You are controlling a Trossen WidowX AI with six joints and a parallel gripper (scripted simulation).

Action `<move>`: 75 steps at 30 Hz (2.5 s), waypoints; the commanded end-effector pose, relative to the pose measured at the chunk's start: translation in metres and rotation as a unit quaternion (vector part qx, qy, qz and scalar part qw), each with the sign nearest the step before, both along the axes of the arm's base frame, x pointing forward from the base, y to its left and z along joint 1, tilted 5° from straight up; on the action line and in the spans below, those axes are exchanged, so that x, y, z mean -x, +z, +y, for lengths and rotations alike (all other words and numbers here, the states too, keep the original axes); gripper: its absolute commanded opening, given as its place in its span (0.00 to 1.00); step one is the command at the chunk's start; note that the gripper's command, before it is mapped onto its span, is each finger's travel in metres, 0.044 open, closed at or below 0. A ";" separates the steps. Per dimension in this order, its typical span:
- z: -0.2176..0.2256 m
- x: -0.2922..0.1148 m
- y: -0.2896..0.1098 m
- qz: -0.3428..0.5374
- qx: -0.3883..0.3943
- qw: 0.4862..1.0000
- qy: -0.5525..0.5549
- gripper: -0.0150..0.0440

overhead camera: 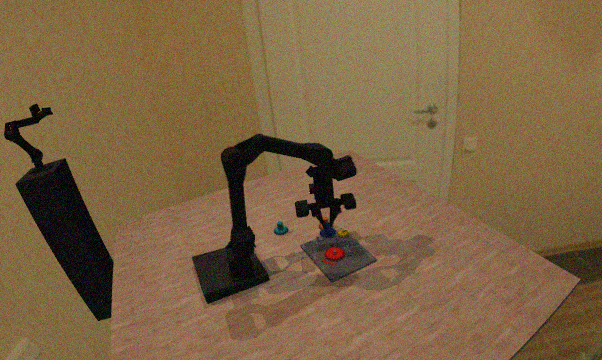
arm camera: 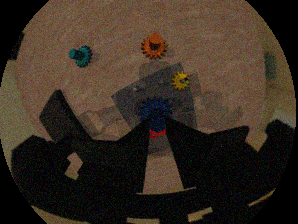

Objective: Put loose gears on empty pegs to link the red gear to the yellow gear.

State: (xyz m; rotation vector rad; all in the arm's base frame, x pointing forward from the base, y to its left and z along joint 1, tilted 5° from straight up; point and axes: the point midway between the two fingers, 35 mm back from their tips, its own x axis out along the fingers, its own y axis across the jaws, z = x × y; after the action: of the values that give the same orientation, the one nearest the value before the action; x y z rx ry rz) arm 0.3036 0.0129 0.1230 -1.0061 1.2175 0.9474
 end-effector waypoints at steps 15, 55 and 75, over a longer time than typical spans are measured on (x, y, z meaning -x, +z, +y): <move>0.001 -0.001 -0.028 0.003 0.000 1.000 0.011 0.25; 0.001 -0.003 -0.046 0.001 0.005 0.998 0.063 0.25; 0.002 -0.003 -0.050 0.008 -0.014 0.993 -0.117 0.25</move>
State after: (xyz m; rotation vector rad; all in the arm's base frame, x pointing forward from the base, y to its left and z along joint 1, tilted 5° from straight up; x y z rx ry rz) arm 0.3071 0.0150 0.0750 -0.8724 1.2766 0.8379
